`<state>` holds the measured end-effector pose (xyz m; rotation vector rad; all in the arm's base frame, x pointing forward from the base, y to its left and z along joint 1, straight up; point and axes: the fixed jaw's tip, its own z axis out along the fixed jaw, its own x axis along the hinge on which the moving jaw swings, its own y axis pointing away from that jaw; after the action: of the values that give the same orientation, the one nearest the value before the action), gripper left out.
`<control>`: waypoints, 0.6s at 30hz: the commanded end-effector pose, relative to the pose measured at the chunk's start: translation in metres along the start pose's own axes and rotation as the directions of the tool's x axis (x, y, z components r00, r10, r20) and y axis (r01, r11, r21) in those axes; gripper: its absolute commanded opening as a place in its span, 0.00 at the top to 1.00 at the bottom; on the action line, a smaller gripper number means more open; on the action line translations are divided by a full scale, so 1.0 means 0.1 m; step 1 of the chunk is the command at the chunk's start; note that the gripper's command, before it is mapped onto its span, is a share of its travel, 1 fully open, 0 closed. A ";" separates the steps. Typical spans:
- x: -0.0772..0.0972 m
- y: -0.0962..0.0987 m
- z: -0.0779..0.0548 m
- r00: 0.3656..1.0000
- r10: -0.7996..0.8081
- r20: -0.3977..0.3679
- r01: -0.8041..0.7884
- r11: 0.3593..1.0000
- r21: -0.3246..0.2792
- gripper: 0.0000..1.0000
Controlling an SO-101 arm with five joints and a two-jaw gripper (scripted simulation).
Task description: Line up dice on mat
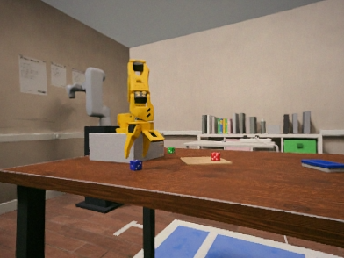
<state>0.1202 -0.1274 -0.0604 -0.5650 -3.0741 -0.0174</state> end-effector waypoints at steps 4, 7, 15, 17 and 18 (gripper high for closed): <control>-0.01 -0.02 0.13 1.000 -0.001 0.009 0.001 1.000 0.003 0.69; -0.01 -0.02 0.18 1.000 -0.001 0.009 0.001 1.000 0.003 0.69; 0.00 -0.01 0.25 1.000 -0.001 0.009 0.001 1.000 0.003 0.69; 0.00 -0.01 0.26 1.000 -0.001 0.009 0.001 1.000 0.003 0.69; 0.00 -0.01 0.26 1.000 -0.001 0.009 0.001 1.000 0.003 0.69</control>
<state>0.1191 -0.1262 -0.0843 -0.5651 -3.0738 -0.0177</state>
